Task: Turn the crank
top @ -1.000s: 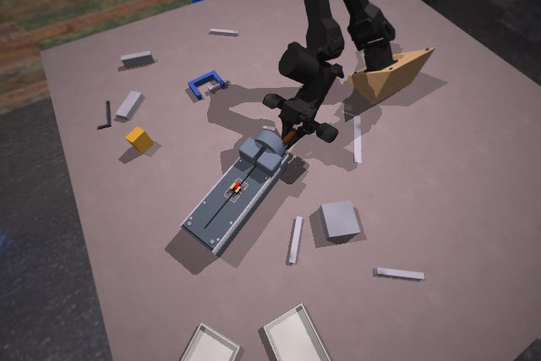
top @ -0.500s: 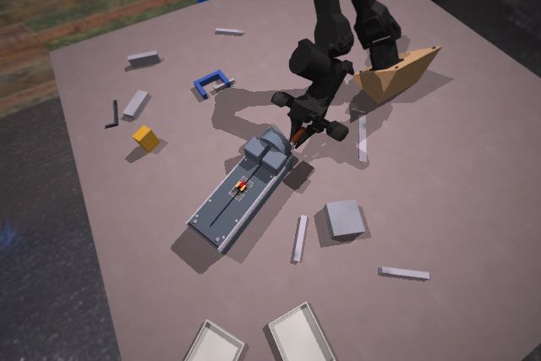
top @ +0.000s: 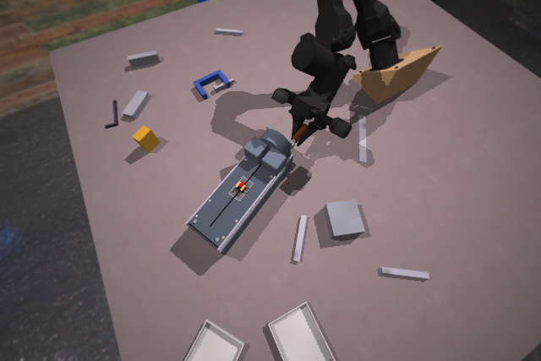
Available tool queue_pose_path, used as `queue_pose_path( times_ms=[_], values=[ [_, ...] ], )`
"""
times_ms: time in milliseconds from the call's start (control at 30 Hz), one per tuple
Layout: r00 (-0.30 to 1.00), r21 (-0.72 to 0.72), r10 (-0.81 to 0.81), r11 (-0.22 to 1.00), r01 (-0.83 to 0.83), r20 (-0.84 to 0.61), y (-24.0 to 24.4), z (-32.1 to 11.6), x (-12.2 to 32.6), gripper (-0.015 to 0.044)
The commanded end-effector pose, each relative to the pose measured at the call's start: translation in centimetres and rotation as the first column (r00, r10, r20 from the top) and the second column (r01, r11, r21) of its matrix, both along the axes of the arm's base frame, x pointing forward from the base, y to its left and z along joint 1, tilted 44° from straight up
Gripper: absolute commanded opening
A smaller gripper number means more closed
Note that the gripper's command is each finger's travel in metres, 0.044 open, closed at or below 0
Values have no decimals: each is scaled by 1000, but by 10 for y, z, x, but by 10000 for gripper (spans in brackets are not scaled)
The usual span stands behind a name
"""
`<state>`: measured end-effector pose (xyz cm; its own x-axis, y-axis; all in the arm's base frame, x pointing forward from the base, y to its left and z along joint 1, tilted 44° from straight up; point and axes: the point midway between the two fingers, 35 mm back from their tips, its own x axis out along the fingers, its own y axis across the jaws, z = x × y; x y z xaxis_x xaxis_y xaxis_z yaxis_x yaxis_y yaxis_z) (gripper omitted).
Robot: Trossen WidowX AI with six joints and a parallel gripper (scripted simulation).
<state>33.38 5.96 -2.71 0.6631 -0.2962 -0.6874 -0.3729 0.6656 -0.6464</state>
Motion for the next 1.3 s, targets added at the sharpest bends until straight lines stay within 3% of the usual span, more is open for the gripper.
queue_pose_path(
  times_ms=[0,1267],
  values=[
    [1000,3,11,1000,-11,5,7,7,0,0],
    [1000,3,11,1000,-11,5,8,31,6,0]
  ],
)
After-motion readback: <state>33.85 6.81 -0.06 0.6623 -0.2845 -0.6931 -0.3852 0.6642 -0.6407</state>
